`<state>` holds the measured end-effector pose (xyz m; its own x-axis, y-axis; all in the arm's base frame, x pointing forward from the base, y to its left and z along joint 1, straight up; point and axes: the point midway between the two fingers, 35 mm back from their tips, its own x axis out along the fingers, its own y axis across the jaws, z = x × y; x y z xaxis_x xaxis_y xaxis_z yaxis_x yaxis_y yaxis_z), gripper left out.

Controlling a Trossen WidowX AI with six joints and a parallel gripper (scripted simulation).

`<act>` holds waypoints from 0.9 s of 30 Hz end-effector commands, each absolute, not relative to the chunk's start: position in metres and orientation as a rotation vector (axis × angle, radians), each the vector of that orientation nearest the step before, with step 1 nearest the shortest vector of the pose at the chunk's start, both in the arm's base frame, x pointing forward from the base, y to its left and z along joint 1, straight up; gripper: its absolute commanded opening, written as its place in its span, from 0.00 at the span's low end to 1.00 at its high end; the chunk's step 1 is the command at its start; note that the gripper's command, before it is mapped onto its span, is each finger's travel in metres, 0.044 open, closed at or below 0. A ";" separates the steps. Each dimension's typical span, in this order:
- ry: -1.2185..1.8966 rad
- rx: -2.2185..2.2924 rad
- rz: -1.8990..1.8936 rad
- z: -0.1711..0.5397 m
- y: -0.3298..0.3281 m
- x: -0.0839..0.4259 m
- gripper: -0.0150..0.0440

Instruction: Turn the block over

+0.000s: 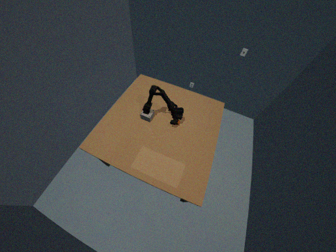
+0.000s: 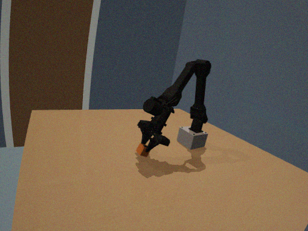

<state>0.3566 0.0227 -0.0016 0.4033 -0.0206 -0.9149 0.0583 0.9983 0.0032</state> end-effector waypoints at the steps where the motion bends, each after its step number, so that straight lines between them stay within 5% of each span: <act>1: 1.093 0.038 -0.054 0.001 0.023 0.355 0.25; 27: 0.798 0.025 -0.054 -0.029 0.024 0.366 0.25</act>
<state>0.3680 0.0244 -0.0226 0.6800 -0.0357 -0.7324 0.0614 0.9981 0.0084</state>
